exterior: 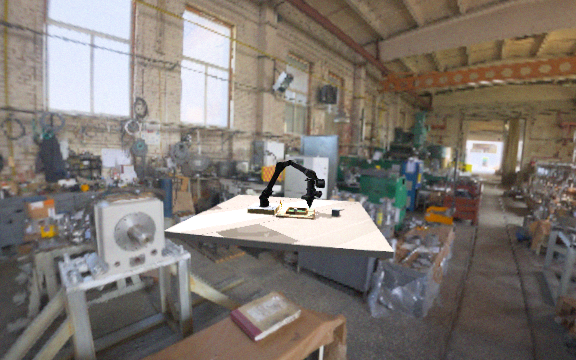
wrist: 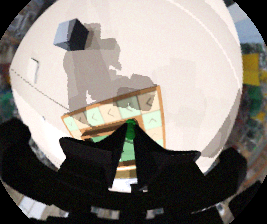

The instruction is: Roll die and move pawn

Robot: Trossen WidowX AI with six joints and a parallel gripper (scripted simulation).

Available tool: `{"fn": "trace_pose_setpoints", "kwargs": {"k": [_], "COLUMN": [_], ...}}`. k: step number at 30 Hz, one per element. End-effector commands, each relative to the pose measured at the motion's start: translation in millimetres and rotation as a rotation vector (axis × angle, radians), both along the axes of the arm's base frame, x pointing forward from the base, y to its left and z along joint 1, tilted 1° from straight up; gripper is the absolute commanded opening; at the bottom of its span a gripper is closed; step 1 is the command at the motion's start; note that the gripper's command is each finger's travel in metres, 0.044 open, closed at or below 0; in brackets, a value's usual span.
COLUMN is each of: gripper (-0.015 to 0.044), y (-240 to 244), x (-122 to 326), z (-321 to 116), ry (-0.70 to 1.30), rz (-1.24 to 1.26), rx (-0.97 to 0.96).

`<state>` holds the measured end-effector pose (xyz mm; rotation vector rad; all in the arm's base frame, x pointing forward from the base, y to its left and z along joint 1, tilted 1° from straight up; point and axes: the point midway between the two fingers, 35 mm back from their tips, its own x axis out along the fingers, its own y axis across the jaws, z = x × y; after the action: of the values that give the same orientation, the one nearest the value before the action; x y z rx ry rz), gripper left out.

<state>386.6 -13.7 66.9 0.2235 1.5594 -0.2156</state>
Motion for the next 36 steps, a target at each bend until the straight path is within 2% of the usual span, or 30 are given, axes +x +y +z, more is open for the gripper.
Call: {"fn": "trace_pose_setpoints", "kwargs": {"k": [1,11,28,36], "gripper": [0.0,0.0,0.0,0.021], "y": [3,3,3,4], "x": [7,8,8,9], "z": [-3,-37,-55,-50], "ry": [-0.007,-0.007,-0.007,-0.012], "rz": [-0.011,-0.011,-0.011,-0.004], "rx": [-0.004,-0.004,-0.004,0.0]}}
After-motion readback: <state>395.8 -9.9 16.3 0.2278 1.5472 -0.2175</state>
